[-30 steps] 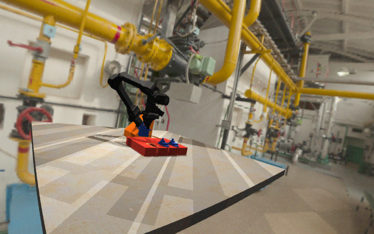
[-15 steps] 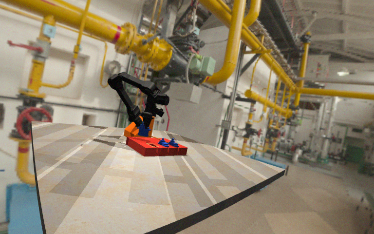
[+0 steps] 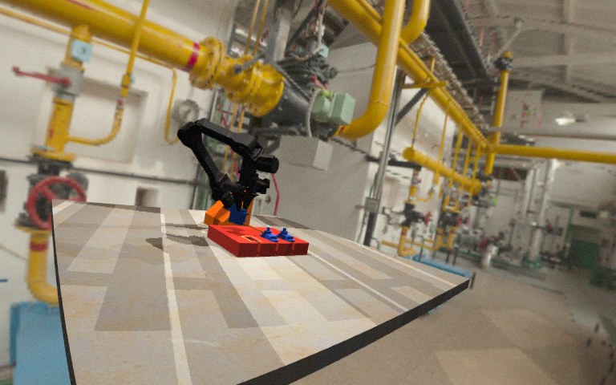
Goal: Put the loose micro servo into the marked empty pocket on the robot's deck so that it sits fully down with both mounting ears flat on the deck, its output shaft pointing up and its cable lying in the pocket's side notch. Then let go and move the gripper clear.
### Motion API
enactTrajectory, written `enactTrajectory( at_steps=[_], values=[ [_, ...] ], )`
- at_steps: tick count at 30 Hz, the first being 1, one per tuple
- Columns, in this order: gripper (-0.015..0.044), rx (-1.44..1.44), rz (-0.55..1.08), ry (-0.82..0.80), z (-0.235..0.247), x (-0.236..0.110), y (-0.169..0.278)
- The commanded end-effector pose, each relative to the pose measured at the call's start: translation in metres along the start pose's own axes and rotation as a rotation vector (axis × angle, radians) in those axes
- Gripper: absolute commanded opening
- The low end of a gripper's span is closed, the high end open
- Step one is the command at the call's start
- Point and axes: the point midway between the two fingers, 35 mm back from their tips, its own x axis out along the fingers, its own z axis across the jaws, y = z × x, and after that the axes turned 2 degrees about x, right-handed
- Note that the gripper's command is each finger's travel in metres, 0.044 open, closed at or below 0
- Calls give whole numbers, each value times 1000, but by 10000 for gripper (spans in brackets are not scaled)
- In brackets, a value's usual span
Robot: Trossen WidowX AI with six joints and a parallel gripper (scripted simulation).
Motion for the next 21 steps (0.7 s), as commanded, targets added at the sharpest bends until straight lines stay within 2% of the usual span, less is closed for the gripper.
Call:
enactTrajectory(
  at_steps=[1,7,15,21],
  values=[
    [0,141,-1,6,-1,0,0],
    [0,326,-2,6,-1,0,0],
    [0,332,-2,6,-2,0,-2],
    [0,333,-3,6,-7,0,-20]
  ],
)
